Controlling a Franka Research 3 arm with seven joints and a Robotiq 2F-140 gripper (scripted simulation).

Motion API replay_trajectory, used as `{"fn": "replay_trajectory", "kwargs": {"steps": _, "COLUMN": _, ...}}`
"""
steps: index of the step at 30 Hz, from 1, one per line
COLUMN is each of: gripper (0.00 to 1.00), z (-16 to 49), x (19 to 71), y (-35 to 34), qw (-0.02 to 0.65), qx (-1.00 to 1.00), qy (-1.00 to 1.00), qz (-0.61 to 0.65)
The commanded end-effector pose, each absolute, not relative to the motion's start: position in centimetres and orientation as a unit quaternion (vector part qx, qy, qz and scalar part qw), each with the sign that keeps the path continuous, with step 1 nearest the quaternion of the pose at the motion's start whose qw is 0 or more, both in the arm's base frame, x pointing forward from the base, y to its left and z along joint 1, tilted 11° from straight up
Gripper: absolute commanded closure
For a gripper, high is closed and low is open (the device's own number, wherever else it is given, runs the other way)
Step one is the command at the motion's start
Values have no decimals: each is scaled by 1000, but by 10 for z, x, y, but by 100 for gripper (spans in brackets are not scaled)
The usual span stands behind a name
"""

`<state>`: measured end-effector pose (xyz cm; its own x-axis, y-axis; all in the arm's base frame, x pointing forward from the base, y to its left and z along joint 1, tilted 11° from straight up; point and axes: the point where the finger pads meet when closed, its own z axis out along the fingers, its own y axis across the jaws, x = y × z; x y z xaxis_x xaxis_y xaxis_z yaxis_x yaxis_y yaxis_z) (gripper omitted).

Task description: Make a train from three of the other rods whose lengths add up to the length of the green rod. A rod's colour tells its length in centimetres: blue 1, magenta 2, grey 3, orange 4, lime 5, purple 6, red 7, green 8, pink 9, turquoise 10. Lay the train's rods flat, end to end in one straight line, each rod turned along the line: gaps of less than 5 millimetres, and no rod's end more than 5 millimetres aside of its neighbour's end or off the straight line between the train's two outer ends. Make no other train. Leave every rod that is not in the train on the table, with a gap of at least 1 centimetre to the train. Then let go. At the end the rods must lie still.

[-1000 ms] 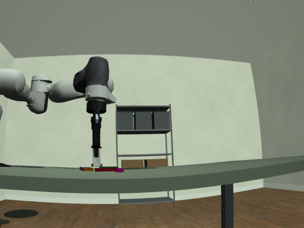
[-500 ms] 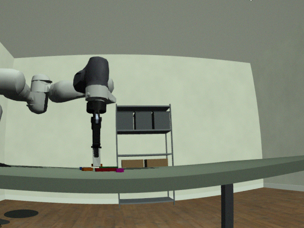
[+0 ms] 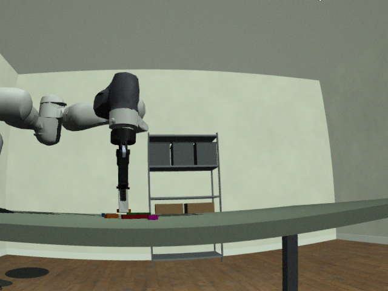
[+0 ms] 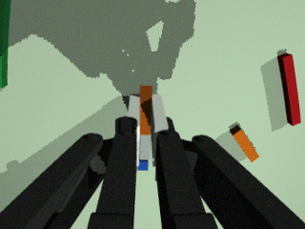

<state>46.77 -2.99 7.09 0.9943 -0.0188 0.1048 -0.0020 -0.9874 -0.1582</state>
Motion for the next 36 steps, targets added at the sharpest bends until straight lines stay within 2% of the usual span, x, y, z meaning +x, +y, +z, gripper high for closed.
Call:
{"fn": "replay_trajectory", "kwargs": {"steps": 1, "gripper": 97, "z": 71, "x": 469, "y": -31, "qw": 78, "qx": -995, "qy": 3, "qz": -55}}
{"fn": "replay_trajectory", "kwargs": {"steps": 36, "gripper": 97, "z": 60, "x": 470, "y": -29, "qw": 78, "qx": -995, "qy": 3, "qz": -55}}
